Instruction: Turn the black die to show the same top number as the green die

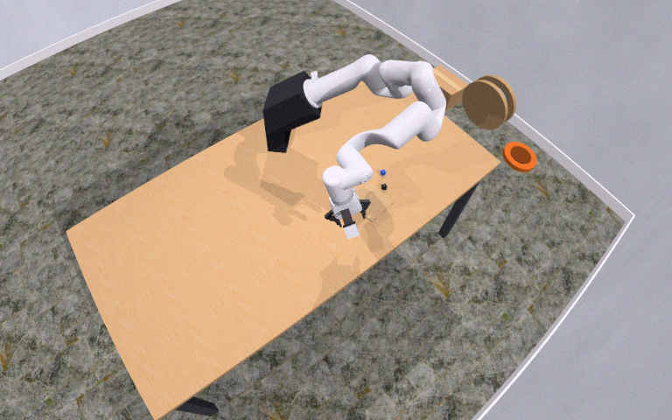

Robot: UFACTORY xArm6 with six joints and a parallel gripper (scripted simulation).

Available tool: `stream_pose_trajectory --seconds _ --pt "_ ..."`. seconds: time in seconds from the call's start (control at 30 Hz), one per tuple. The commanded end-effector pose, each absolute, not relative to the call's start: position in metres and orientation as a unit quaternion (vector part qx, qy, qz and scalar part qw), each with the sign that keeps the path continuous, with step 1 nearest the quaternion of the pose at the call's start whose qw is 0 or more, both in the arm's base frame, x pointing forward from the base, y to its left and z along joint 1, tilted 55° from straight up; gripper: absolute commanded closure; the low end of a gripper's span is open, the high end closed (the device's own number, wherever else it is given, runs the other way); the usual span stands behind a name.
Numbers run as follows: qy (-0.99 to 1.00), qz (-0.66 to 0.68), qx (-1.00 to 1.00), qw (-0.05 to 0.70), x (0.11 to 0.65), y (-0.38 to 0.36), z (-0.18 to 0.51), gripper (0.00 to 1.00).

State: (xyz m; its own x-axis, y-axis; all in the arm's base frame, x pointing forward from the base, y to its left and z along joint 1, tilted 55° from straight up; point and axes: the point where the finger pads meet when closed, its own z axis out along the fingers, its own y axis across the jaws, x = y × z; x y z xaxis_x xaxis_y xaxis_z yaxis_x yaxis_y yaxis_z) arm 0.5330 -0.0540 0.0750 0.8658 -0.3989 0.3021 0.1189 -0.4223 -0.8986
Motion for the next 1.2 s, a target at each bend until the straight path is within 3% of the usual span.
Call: stream_pose_trajectory --seconds 0.0,0.4,1.17 --pt "0.152 -0.202 -0.829 0.499 0.508 -0.048 0.072 0.00" --pt "0.261 -0.136 -0.847 0.443 0.450 -0.039 0.062 0.00" --pt "0.261 -0.131 -0.847 0.445 0.452 -0.035 0.058 0.00"
